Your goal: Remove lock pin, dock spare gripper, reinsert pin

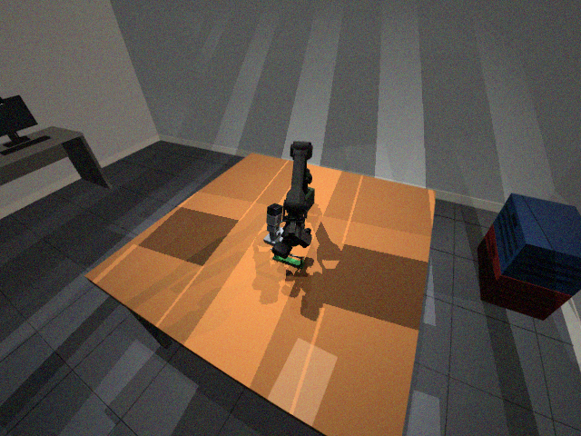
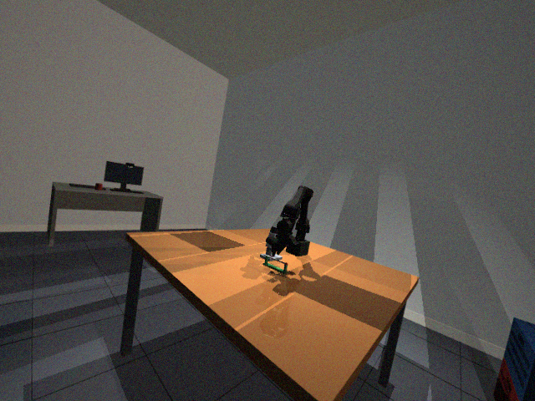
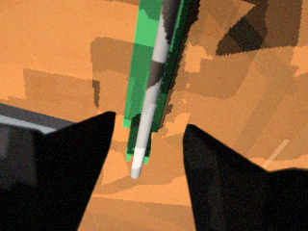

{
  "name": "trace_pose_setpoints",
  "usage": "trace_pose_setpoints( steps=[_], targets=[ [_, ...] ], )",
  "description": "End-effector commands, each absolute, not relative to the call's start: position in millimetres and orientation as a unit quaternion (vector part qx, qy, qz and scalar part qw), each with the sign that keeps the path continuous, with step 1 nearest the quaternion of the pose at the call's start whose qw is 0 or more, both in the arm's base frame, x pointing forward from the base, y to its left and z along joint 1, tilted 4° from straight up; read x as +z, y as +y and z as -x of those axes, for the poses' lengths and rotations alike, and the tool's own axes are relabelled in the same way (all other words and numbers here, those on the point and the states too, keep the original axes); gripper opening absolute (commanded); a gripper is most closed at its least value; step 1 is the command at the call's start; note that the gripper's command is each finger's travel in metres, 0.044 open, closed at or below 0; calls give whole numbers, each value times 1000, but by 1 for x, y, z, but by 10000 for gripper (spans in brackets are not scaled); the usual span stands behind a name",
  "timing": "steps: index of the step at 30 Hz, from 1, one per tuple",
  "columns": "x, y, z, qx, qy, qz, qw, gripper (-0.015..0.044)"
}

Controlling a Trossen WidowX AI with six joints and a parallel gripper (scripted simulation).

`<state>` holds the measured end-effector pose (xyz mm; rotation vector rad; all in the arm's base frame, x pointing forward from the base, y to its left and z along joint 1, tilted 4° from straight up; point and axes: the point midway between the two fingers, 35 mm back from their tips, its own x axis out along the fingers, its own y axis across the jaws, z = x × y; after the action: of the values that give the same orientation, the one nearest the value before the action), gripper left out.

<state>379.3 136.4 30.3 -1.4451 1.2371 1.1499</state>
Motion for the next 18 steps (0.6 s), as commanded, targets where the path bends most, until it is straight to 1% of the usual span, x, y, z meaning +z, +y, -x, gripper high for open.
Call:
trace_pose_setpoints(
  steps=[1, 18],
  targets=[
    [22, 137, -379, 463, 501, 582, 443, 180],
    [-6, 140, -381, 463, 501, 582, 443, 180]
  ],
)
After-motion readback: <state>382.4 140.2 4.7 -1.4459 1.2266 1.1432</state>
